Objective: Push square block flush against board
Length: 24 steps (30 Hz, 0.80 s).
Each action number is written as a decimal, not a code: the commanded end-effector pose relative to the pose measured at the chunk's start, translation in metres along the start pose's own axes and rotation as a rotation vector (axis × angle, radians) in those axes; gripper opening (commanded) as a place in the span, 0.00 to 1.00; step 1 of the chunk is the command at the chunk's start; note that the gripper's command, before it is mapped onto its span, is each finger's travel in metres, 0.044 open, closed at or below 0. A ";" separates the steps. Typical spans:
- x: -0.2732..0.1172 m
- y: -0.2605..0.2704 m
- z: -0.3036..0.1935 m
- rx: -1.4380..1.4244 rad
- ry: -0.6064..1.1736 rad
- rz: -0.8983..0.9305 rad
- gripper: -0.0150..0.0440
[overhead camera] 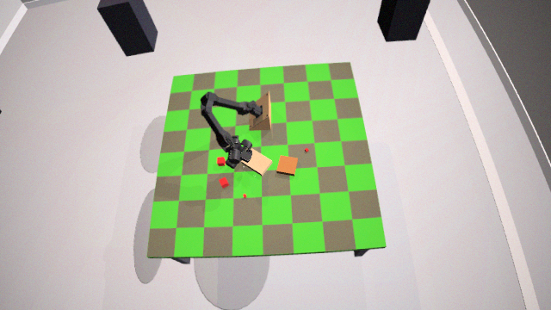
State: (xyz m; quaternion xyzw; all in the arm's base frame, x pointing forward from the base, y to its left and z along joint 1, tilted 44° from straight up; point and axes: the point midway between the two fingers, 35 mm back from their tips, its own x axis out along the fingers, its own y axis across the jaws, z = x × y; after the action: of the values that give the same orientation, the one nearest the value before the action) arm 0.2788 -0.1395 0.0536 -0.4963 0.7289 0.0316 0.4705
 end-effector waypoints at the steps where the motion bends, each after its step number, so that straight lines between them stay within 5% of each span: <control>1: 0.000 -0.001 0.003 0.004 0.001 -0.002 0.25; 24: -0.001 -0.003 0.020 0.005 0.000 -0.001 0.25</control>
State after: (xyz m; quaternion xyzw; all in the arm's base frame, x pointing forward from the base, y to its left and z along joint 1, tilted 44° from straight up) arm 0.2906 -0.1325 0.0471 -0.4975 0.7289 0.0290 0.4695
